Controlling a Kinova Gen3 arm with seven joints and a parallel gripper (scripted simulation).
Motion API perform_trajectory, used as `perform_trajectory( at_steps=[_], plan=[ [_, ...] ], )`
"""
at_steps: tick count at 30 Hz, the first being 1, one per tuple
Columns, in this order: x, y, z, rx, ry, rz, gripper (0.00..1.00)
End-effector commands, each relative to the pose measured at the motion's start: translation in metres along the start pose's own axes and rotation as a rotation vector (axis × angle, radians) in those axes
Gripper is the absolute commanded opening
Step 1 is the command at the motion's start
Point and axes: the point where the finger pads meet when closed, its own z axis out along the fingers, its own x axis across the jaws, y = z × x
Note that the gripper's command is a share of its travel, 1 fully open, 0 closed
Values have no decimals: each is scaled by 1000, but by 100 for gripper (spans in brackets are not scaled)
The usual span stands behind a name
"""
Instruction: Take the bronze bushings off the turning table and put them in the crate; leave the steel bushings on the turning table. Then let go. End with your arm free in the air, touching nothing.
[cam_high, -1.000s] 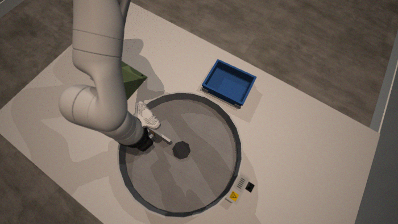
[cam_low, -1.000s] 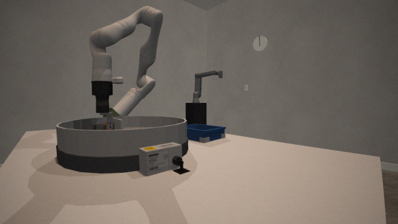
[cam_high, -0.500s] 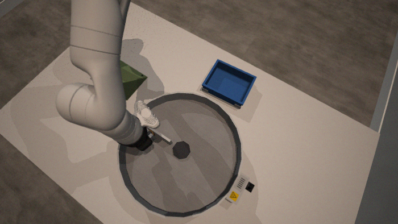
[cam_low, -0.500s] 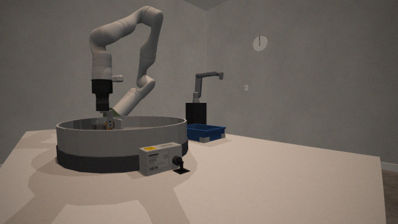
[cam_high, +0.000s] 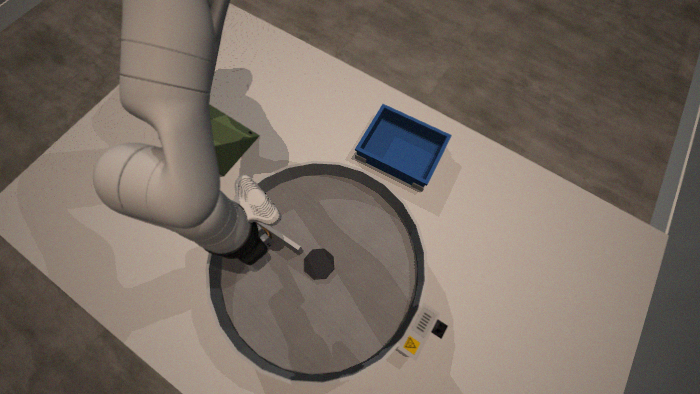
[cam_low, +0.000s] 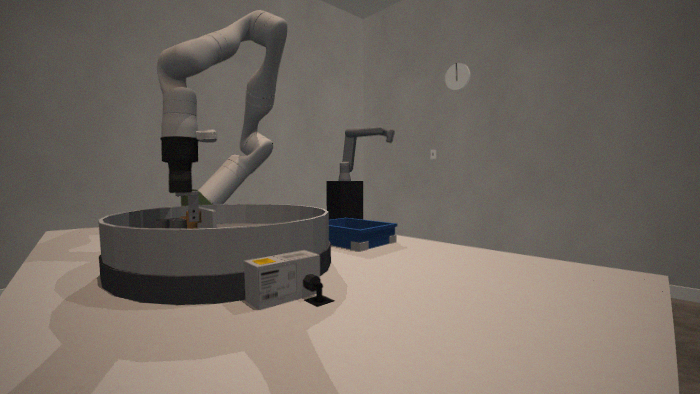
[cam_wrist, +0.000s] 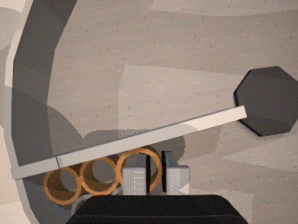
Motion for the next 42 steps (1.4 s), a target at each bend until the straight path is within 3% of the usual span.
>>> perform_trajectory(
  at_steps=[1,42],
  plan=[
    [2,1,-5,-3,6,-1,0],
    [2,1,-20,-3,6,-1,0]
  ],
)
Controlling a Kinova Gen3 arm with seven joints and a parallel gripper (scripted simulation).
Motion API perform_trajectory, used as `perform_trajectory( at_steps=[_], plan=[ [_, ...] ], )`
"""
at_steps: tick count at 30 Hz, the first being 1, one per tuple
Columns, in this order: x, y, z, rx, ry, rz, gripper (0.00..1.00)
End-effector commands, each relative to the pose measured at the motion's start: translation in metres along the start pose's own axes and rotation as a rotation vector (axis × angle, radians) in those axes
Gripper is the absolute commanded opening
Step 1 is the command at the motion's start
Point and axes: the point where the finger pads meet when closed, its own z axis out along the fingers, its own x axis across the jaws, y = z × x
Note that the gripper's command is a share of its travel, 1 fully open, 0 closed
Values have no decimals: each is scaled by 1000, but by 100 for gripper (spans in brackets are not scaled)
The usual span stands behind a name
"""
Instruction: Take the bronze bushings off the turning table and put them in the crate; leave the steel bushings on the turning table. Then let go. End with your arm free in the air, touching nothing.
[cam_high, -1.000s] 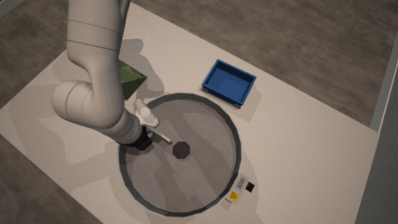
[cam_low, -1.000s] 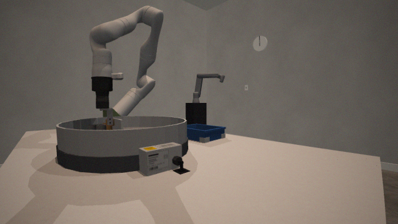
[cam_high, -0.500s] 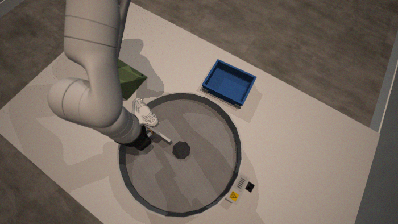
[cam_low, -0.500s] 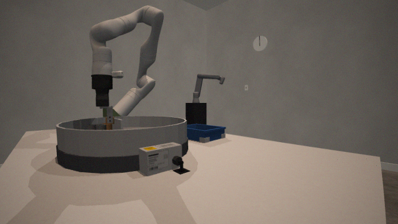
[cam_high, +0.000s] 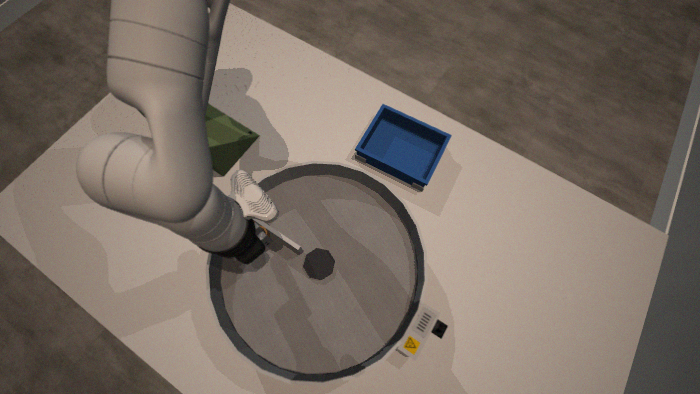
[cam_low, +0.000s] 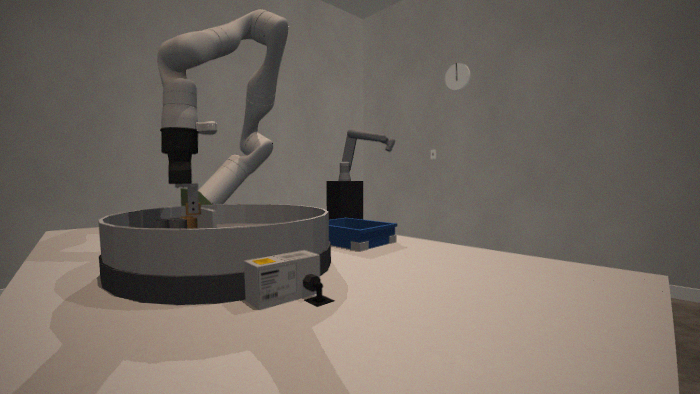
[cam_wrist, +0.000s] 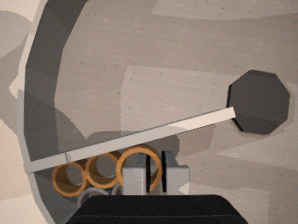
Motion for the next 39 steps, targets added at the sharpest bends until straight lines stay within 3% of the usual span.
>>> perform_trajectory(
  at_steps=[1,21,26,39],
  plan=[
    [0,0,-1,-1,2,0,0],
    [0,0,-9,-1,2,0,0],
    [0,0,-38,-1,2,0,0],
    [0,0,-43,-1,2,0,0]
  ],
)
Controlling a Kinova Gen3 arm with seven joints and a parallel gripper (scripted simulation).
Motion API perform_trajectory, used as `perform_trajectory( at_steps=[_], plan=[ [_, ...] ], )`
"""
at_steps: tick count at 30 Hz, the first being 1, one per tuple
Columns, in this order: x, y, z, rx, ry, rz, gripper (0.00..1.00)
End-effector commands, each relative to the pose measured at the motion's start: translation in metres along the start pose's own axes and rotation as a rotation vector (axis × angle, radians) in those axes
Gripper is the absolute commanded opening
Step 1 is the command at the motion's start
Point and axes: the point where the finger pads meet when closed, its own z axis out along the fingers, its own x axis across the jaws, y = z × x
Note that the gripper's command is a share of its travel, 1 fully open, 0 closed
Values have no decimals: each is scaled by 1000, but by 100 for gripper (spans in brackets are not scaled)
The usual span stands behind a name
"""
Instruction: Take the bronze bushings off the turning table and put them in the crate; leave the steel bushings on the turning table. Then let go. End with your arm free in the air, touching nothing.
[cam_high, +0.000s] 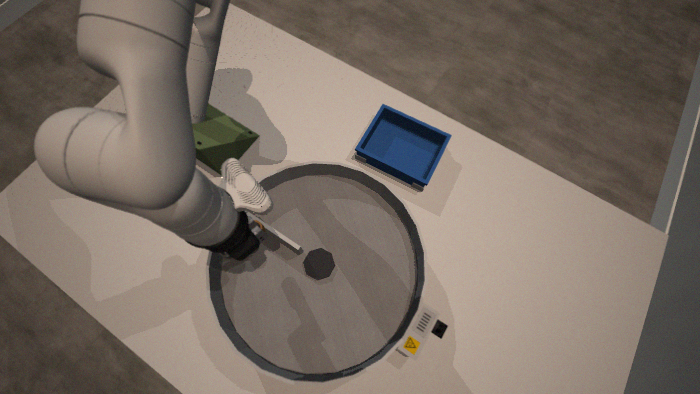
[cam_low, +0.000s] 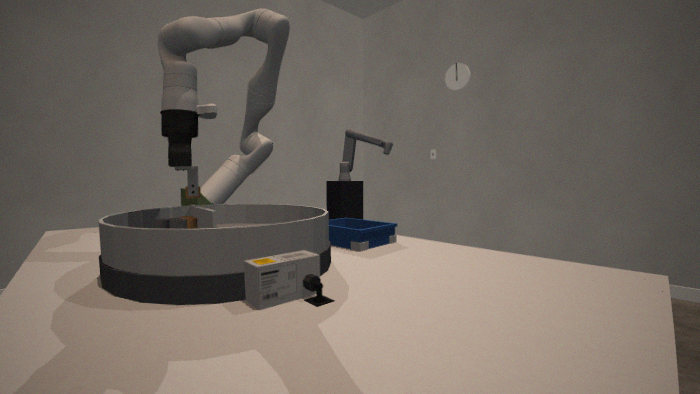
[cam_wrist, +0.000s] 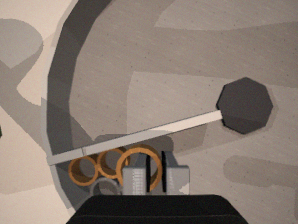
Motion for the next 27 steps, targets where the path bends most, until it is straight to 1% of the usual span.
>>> perform_trajectory(
  at_steps=[1,4,16,21,27],
  plan=[
    [1,1,-12,-3,4,0,0],
    [1,1,-29,-3,4,0,0],
    [1,1,-29,-3,4,0,0],
    [-2,-56,-29,-3,4,0,0],
    [-2,-56,-29,-3,4,0,0]
  ],
)
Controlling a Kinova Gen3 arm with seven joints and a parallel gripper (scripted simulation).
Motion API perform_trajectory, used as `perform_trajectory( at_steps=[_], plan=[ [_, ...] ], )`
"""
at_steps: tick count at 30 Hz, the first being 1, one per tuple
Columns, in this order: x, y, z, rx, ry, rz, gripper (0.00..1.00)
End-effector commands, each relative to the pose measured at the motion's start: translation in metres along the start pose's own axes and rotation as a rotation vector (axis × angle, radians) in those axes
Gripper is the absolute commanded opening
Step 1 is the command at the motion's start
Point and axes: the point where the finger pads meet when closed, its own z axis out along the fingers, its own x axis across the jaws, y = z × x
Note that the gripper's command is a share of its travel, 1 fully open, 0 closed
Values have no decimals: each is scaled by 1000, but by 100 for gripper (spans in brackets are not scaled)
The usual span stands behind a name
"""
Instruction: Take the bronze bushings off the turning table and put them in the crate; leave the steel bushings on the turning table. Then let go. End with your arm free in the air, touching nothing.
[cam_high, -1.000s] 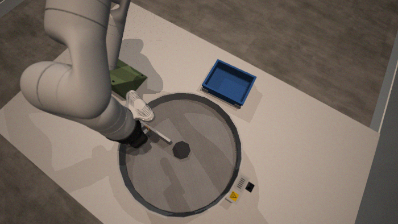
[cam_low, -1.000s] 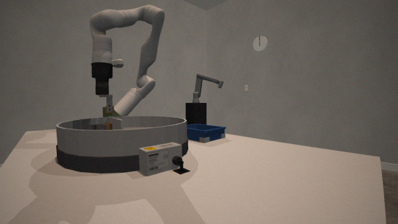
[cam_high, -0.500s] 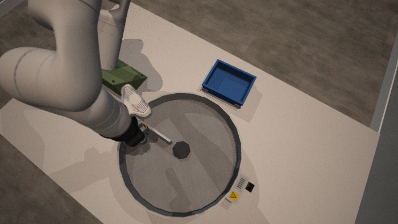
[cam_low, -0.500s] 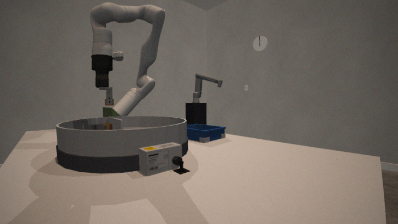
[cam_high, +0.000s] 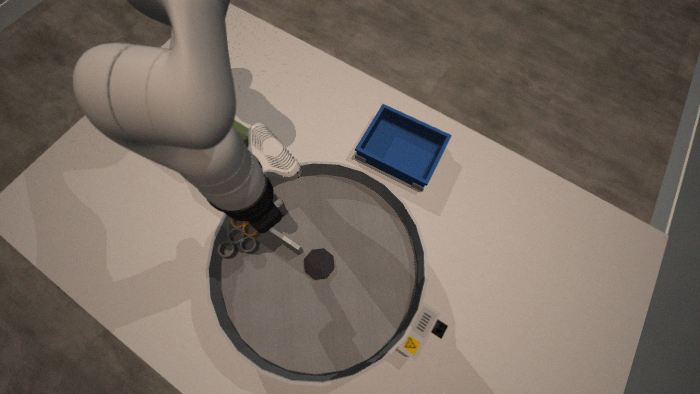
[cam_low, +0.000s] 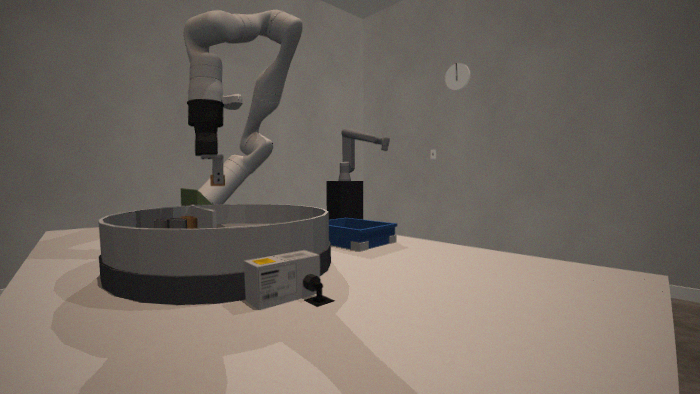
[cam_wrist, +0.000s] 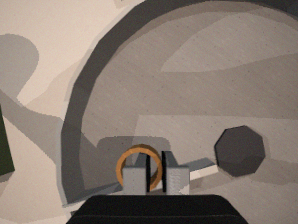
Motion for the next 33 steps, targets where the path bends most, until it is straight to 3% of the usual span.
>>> perform_trajectory(
  at_steps=[1,6,11,23,28,33],
  plan=[
    [1,-2,-3,-7,5,-5,0],
    [1,-2,-3,-7,5,-5,0],
    [-2,-58,-3,-6,5,-5,0],
    [-2,-58,-3,-6,5,-5,0],
    [-5,-115,-2,-5,4,-4,0],
    [-5,-115,-2,-5,4,-4,0]
  ],
)
